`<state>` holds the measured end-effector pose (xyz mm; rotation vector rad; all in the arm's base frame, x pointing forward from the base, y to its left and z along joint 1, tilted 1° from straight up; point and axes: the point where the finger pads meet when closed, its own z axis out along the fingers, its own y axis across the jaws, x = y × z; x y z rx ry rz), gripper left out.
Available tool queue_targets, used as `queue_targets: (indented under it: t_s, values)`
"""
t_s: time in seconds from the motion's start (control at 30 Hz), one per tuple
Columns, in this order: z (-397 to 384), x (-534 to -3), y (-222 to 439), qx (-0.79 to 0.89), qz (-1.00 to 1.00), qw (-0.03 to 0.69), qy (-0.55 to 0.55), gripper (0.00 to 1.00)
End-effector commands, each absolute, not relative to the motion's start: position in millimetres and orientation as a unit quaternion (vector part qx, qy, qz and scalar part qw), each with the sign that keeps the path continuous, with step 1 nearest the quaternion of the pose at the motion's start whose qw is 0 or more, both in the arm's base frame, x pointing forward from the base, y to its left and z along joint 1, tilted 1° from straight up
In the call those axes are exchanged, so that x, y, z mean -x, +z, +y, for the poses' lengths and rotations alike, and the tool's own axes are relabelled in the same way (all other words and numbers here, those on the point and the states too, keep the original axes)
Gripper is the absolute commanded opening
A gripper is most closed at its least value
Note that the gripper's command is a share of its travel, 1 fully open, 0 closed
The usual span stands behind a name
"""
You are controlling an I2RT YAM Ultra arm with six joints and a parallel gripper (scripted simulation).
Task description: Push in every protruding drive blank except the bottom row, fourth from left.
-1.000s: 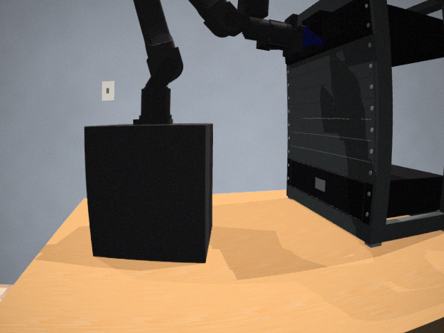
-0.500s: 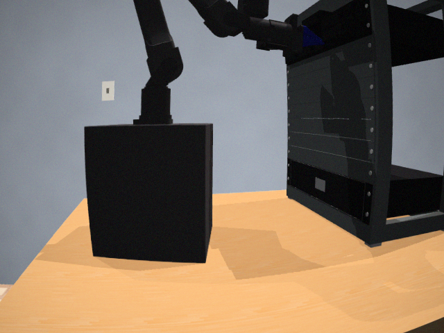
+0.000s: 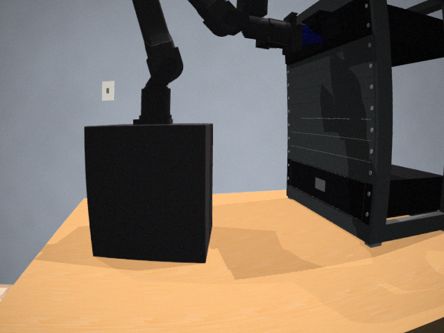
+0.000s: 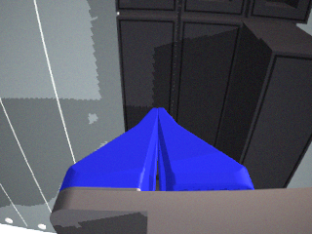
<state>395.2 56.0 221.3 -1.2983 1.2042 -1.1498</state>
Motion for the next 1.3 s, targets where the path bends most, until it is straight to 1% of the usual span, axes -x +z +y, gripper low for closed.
queue_targets:
  t_s: [0.0, 0.13, 0.5, 0.57, 0.6, 0.63, 0.67, 0.8, 0.93, 1.0, 1.17, 1.27]
  values:
    - [63.3, -395.3, 270.0, 0.499, 0.465, 0.539, -0.494, 0.00]
    - [59.1, -376.3, 243.3, 0.517, 0.482, 0.517, -0.484, 0.00]
    - [55.6, -325.1, 240.8, 0.518, 0.481, 0.516, -0.485, 0.00]
    - [55.6, -325.1, 240.8, 0.518, 0.481, 0.516, -0.485, 0.00]
    - [56.0, -323.5, 261.5, 0.504, 0.473, 0.528, -0.492, 0.00]
    - [55.2, -317.9, 243.8, 0.516, 0.480, 0.518, -0.486, 0.00]
    - [54.8, -314.2, 240.4, 0.518, 0.481, 0.516, -0.485, 0.00]
    - [54.4, -304.7, 252.3, 0.510, 0.477, 0.523, -0.489, 0.00]
    - [53.8, -298.5, 239.8, 0.518, 0.481, 0.516, -0.485, 0.00]
    - [53.9, -298.1, 250.8, 0.511, 0.477, 0.523, -0.488, 0.00]
    - [52.1, -298.1, 250.3, 0.509, 0.479, 0.521, -0.490, 0.00]
    - [50.0, -295.9, 265.5, 0.502, 0.476, 0.526, -0.494, 0.00]
